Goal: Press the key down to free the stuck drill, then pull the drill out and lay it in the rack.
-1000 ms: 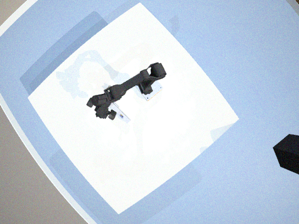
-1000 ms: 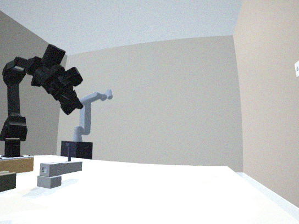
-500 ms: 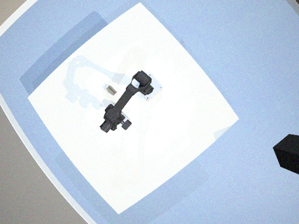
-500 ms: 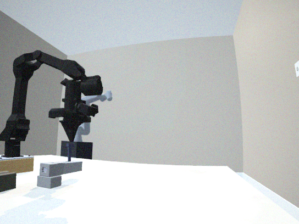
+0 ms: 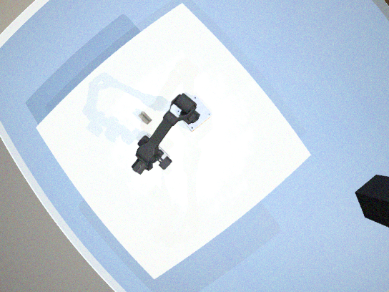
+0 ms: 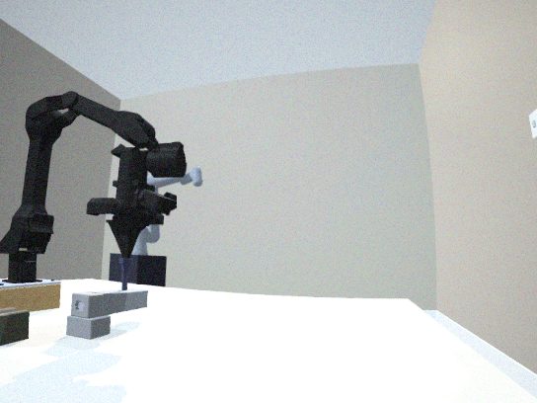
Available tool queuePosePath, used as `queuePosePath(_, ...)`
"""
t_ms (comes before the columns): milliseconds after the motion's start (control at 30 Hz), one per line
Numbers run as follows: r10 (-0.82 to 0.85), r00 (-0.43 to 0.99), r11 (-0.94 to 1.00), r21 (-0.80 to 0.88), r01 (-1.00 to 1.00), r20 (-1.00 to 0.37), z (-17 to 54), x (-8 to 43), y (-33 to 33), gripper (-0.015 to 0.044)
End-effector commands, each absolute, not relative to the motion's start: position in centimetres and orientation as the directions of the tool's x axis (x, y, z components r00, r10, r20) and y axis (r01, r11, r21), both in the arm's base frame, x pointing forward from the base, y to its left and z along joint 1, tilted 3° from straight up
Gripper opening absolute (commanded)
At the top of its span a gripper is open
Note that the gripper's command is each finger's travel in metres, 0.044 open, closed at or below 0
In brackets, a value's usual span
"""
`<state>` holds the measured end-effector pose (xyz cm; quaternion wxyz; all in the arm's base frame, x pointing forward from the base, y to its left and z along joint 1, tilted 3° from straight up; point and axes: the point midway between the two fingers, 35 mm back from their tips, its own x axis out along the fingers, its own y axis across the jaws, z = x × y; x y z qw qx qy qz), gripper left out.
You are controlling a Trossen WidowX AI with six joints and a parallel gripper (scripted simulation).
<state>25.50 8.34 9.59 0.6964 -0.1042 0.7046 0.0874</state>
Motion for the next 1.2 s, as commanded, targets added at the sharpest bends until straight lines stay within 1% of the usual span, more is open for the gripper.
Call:
queuePosePath(0,-0.031,-0.01,0.964,-0.028,-0.264,-0.999,9.3,25.4,8.2,0.0)
queuePosePath(1167,-0.032,-0.01,0.964,-0.028,-0.264,-0.999,8.0,25.2,8.1,0.0)
